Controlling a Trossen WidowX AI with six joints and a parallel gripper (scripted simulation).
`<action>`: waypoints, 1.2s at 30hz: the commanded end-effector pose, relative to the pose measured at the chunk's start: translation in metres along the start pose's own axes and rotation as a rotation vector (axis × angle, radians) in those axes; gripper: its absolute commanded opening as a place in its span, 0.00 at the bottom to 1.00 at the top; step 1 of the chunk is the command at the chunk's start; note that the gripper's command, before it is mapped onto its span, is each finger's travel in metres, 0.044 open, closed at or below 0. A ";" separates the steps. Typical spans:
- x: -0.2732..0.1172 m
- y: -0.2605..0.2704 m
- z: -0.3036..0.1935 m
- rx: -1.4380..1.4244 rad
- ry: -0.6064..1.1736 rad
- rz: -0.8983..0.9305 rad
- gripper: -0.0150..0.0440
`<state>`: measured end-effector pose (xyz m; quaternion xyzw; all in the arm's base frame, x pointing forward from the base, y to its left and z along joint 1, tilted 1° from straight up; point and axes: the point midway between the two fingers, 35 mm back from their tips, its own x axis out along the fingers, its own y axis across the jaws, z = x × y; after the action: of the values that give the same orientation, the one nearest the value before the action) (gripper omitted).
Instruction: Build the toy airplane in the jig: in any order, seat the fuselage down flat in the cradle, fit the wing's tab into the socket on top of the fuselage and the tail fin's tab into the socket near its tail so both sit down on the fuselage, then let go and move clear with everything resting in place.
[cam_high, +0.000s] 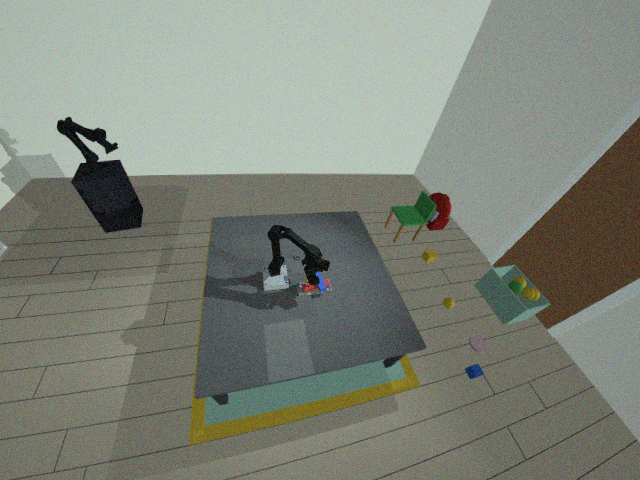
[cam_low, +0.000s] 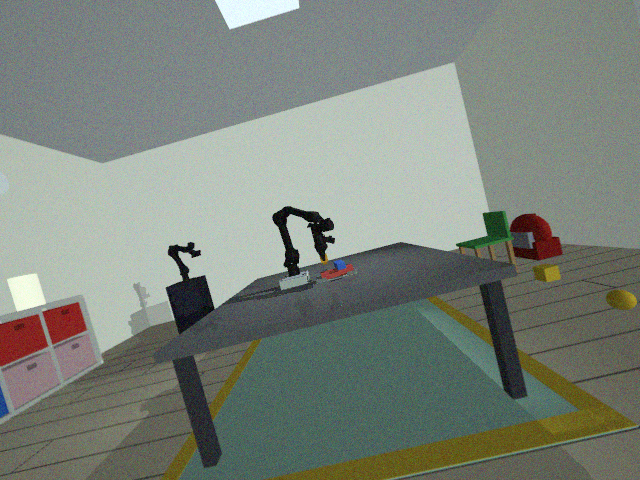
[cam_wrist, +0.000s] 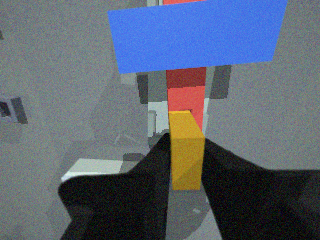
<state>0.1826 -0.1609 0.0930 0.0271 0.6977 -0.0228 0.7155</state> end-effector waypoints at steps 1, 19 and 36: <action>0.002 -0.009 -0.007 -0.013 -0.003 0.001 0.25; 0.003 -0.015 -0.012 -0.019 -0.003 0.001 0.36; 0.021 -0.016 -0.011 -0.019 -0.003 0.001 0.36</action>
<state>0.1706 -0.1758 0.0763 0.0223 0.6974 -0.0175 0.7161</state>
